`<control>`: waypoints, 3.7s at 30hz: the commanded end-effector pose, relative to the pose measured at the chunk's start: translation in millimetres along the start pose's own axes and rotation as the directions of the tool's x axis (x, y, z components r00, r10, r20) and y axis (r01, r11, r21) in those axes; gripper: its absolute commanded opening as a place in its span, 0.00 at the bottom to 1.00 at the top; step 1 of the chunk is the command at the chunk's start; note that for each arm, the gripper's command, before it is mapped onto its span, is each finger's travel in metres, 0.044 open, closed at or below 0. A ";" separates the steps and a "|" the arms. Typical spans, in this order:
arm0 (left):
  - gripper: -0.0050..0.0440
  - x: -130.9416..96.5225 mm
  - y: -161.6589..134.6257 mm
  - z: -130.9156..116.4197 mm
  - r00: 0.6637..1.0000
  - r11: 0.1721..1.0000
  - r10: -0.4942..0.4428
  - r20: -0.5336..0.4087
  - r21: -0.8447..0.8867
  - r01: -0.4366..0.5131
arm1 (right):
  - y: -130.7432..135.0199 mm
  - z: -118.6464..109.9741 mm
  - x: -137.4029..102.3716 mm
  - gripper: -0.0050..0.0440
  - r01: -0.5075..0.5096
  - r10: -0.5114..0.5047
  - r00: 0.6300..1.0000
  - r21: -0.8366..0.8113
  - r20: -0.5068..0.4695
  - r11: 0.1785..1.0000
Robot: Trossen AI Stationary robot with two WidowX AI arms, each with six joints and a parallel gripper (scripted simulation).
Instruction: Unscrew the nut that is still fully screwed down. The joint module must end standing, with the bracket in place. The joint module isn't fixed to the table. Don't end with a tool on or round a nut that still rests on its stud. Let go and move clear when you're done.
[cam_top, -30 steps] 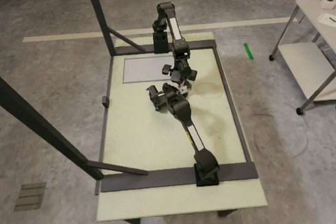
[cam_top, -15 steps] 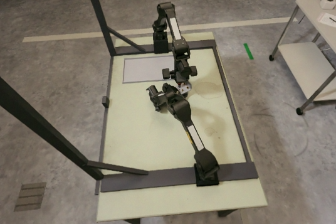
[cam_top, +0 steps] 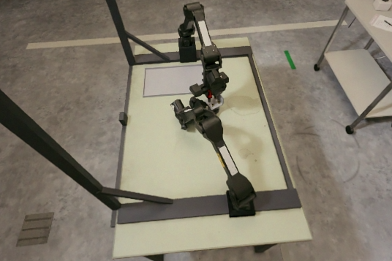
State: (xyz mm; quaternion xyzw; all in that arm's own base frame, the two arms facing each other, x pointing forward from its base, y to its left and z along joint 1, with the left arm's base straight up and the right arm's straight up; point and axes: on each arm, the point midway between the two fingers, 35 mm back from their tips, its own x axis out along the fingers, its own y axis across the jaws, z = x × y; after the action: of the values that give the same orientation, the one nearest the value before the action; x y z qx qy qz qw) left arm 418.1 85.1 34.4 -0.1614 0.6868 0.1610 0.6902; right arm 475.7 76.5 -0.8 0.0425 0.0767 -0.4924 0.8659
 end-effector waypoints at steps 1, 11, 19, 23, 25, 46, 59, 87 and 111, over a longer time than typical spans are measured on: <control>0.37 -3.1 0.2 2.2 1.000 0.987 -0.002 0.011 -0.163 0.004 | 5.2 22.9 -2.5 0.60 -0.008 0.007 1.000 0.051 0.005 0.999; 0.37 -3.3 0.1 2.4 1.000 0.933 -0.002 0.011 -0.361 0.006 | 5.2 22.9 -2.5 0.60 -0.008 0.007 1.000 0.051 0.005 0.999; 0.37 -3.3 0.2 2.3 1.000 0.766 -0.002 0.011 -0.642 0.008 | 5.2 22.9 -2.5 0.60 -0.008 0.007 1.000 0.051 0.005 0.999; 0.37 -3.2 0.2 2.3 1.000 0.682 -0.002 0.011 -0.732 0.009 | 5.2 22.9 -2.5 0.60 -0.008 0.007 1.000 0.051 0.005 0.999; 0.37 -3.2 0.1 2.3 1.000 0.682 -0.002 0.011 -0.732 0.009 | 5.2 22.9 -2.5 0.60 -0.008 0.007 1.000 0.051 0.005 0.999; 0.37 -3.7 0.0 2.8 1.000 0.174 -0.002 0.013 -0.985 0.013 | 5.2 22.9 -2.5 0.60 -0.008 0.007 1.000 0.051 0.005 0.999; 0.37 -3.6 0.0 2.9 1.000 -0.233 -0.003 0.013 -0.972 0.012 | 5.2 22.9 -2.5 0.60 -0.008 0.007 1.000 0.051 0.005 0.999; 0.37 -3.6 0.0 2.8 1.000 -0.330 -0.003 0.013 -0.944 0.011 | 5.2 22.9 -2.5 0.60 -0.008 0.007 1.000 0.051 0.005 0.999; 0.61 -11.1 -0.8 4.3 1.000 -0.328 -0.008 0.031 -0.944 0.026 | 5.1 22.9 -2.5 0.60 -0.007 0.007 1.000 0.051 0.005 0.999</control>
State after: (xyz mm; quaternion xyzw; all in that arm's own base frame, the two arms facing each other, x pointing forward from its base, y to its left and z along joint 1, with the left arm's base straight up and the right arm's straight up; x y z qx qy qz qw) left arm 417.0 85.3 32.2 -0.6539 0.2685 0.6550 0.2669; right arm 475.7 76.6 -0.8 0.0424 0.0768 -0.4924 0.8660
